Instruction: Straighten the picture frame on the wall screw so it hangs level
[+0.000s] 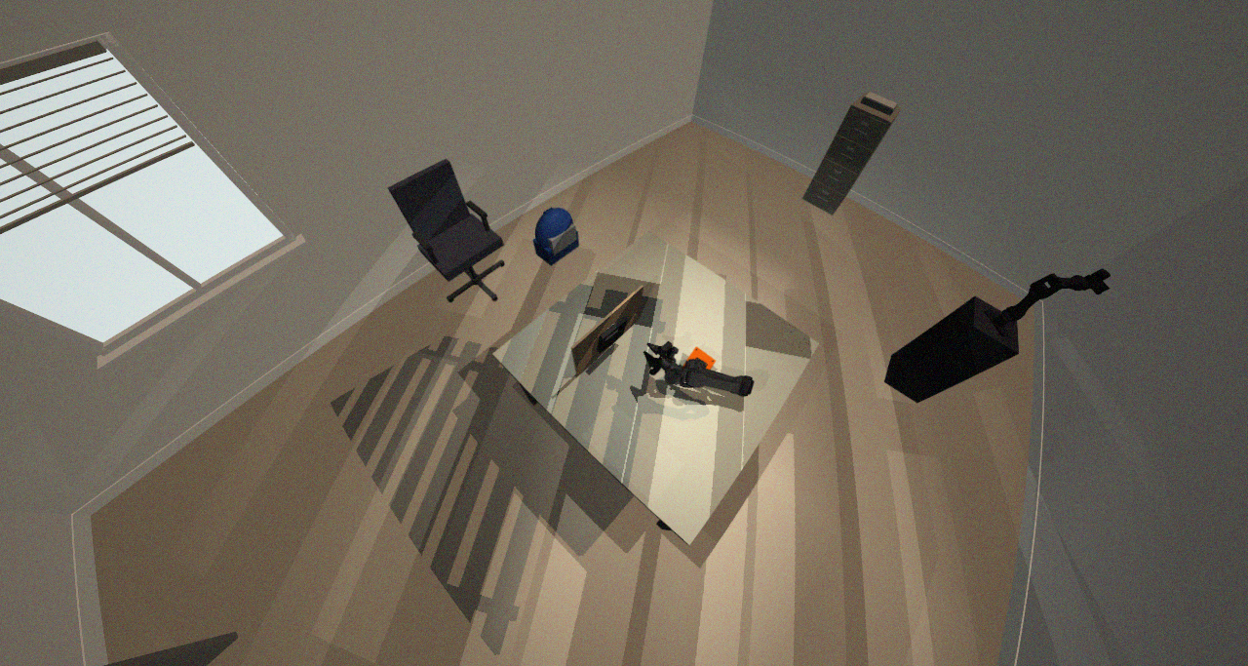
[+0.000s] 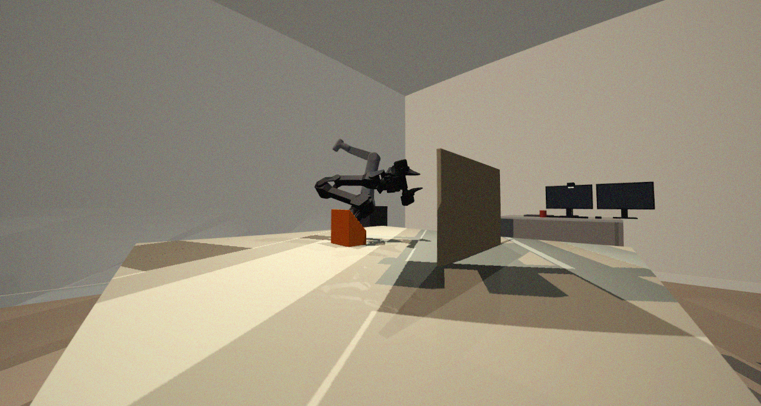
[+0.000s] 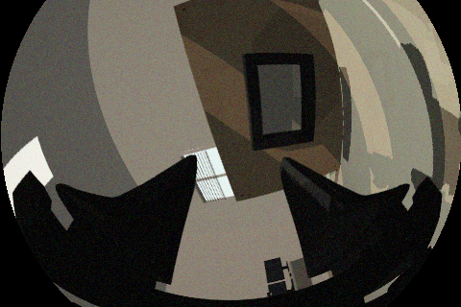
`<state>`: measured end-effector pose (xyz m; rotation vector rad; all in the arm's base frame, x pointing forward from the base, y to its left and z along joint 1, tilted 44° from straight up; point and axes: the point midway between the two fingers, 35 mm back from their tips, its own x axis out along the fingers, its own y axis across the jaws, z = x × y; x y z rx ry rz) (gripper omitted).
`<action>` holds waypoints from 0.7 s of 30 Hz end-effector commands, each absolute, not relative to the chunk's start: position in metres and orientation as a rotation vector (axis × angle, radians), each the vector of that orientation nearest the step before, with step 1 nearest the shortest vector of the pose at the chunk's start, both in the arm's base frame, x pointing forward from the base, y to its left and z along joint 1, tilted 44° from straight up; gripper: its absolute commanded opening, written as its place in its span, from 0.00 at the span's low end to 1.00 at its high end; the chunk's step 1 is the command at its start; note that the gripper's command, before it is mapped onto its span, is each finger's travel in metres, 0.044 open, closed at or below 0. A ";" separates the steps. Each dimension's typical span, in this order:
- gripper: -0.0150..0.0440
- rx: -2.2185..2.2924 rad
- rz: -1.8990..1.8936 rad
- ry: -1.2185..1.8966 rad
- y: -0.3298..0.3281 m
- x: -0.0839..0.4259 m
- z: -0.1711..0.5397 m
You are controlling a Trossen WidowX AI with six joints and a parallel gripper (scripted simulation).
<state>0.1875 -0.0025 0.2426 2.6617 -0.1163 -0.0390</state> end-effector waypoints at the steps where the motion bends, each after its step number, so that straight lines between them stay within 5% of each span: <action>1: 0.69 2.668 -0.035 -0.120 -0.003 0.187 0.243; 21: 0.69 2.498 -0.038 -0.113 0.019 0.265 0.219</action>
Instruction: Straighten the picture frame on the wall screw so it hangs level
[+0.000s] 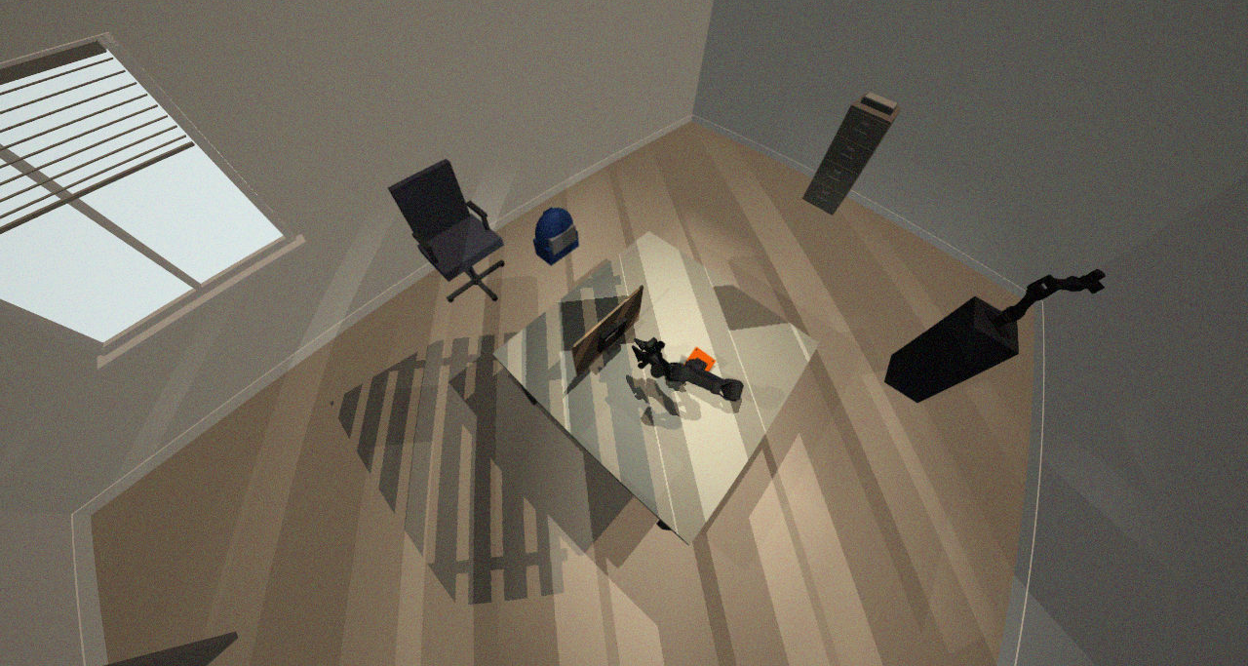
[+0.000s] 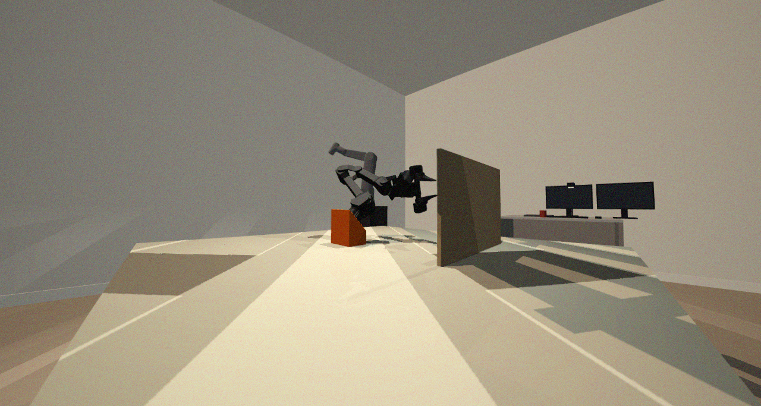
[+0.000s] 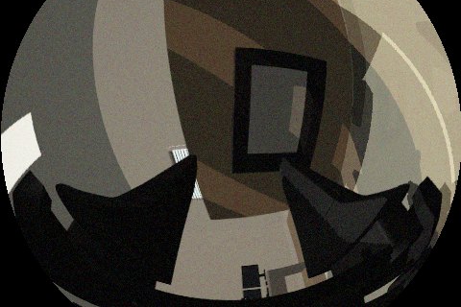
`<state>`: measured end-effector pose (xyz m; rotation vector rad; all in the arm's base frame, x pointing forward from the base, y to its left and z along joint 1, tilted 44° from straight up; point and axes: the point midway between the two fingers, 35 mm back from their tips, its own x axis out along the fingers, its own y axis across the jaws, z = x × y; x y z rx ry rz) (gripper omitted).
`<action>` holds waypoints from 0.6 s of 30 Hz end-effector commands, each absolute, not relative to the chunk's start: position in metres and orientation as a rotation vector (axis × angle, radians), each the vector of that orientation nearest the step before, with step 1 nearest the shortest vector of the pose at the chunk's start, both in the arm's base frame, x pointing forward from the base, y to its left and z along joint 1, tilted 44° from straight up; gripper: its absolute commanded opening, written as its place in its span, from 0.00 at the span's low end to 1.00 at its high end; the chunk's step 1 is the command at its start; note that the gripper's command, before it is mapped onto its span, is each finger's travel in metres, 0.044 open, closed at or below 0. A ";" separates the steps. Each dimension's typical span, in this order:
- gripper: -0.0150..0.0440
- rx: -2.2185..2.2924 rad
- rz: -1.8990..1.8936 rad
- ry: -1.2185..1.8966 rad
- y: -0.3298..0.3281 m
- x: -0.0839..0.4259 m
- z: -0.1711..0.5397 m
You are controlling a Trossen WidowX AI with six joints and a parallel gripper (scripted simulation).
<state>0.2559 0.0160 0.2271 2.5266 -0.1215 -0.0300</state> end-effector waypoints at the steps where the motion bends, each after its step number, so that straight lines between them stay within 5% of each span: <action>1: 0.69 2.498 -0.038 -0.113 0.019 0.265 0.219; 18: 0.69 2.499 -0.038 -0.113 0.026 0.263 0.226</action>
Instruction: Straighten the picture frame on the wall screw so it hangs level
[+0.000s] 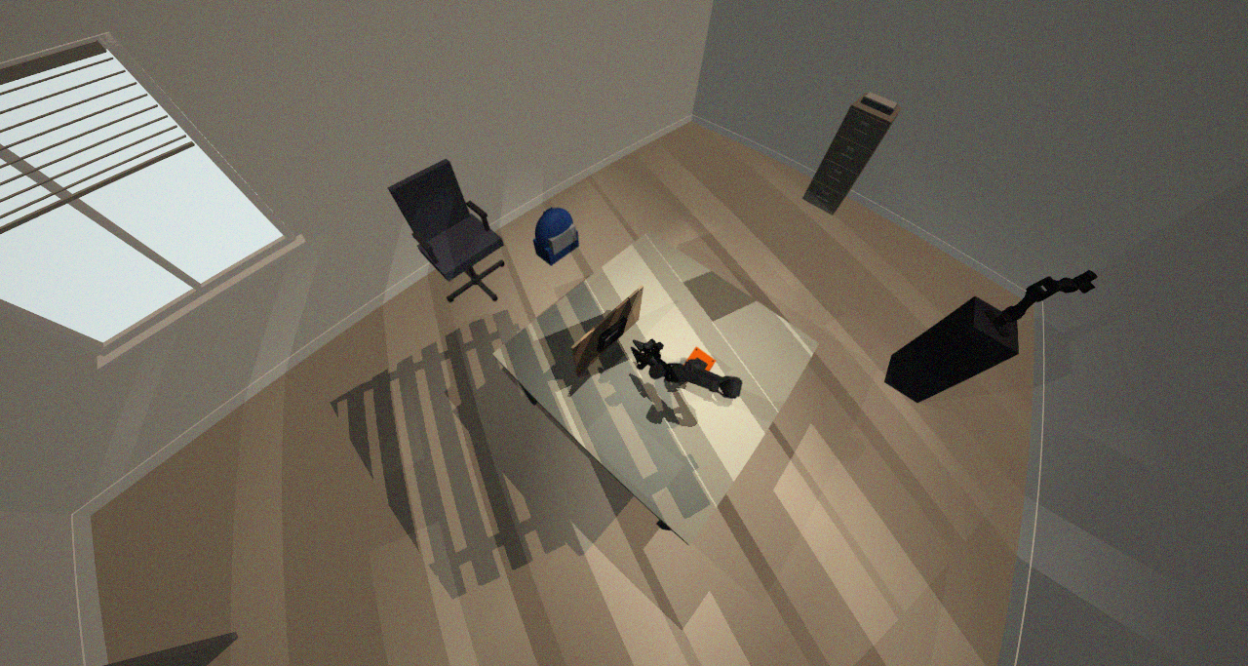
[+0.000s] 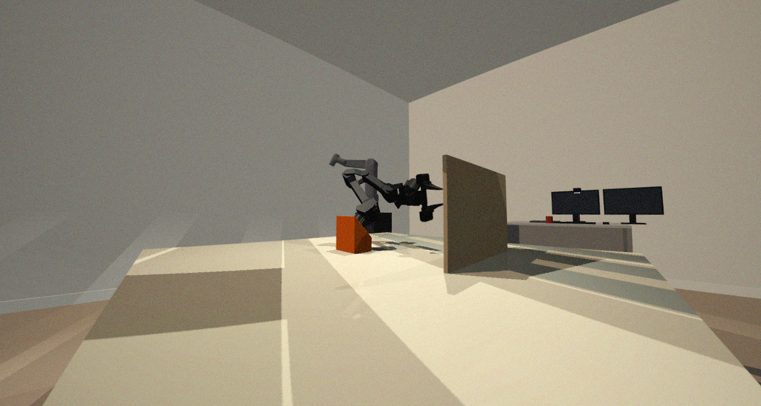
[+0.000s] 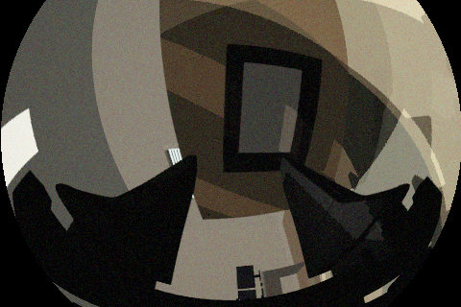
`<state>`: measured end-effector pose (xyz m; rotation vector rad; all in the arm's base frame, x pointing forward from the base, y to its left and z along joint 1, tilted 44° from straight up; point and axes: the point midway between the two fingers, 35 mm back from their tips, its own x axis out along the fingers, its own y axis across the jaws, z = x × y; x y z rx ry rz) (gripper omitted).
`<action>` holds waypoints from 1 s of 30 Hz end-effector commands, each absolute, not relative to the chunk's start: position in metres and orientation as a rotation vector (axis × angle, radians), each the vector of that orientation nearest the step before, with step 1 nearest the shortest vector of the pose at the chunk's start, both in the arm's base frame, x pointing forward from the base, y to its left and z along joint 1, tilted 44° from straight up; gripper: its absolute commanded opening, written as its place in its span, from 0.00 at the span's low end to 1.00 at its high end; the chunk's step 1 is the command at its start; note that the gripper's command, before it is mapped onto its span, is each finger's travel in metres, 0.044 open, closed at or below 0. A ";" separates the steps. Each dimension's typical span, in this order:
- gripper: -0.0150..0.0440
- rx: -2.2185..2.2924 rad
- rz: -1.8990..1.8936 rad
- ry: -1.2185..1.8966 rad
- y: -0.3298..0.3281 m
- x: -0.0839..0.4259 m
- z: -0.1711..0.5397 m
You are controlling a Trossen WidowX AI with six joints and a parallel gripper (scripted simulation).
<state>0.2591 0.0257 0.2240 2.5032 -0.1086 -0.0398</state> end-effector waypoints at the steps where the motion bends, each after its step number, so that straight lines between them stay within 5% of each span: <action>1: 0.69 2.499 -0.038 -0.113 0.026 0.267 0.227; 12: 0.69 2.498 -0.034 -0.115 0.018 0.336 0.225; 30: 0.69 2.498 -0.034 -0.115 0.018 0.338 0.225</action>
